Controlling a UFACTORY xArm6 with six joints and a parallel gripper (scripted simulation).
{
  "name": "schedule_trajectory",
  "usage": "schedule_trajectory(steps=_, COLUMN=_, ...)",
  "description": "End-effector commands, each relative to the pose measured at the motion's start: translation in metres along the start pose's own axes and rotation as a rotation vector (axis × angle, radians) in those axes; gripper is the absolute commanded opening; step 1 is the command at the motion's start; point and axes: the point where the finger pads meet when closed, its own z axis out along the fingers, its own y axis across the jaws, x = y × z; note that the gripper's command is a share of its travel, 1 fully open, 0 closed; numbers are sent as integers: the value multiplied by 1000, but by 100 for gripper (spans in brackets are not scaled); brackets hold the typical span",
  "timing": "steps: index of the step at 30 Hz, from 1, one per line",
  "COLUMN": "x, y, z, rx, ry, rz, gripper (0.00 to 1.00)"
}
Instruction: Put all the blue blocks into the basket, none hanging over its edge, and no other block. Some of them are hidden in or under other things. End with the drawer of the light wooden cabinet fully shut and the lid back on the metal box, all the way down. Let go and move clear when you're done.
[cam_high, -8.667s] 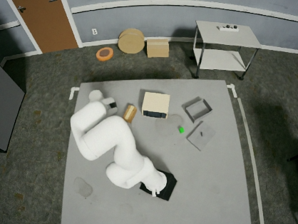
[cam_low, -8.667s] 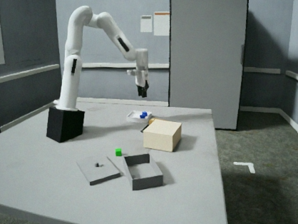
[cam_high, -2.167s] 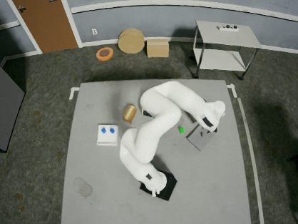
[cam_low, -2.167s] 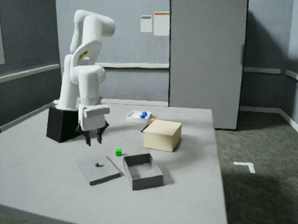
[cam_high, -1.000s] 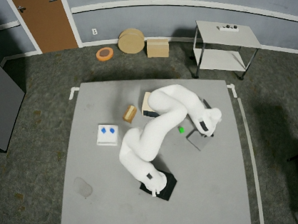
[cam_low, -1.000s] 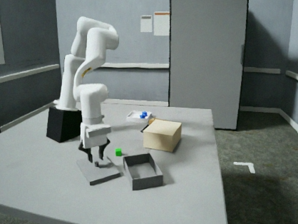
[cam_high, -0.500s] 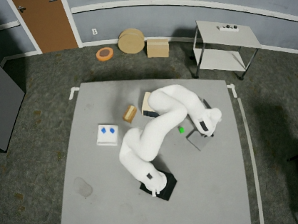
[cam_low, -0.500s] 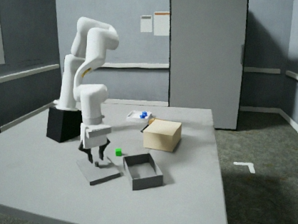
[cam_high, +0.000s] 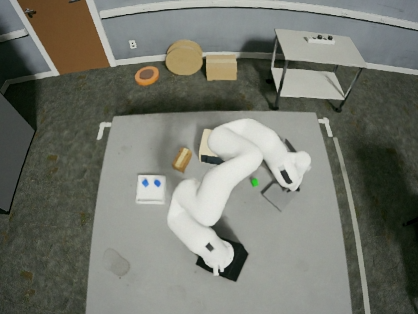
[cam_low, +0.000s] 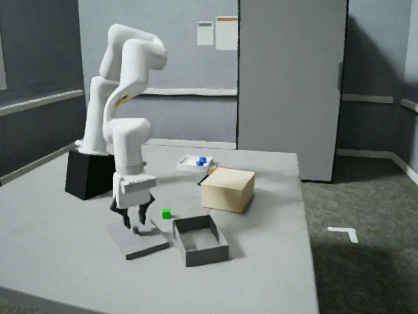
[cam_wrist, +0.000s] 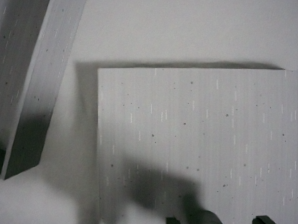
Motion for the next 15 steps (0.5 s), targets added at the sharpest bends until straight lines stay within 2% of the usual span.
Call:
schedule_trajectory(steps=1, x=2, y=0, z=-1, rx=0, ry=4, rz=0, gripper=44)
schedule_trajectory(steps=15, x=2, y=0, z=3, rx=0, ry=4, rz=0, gripper=44)
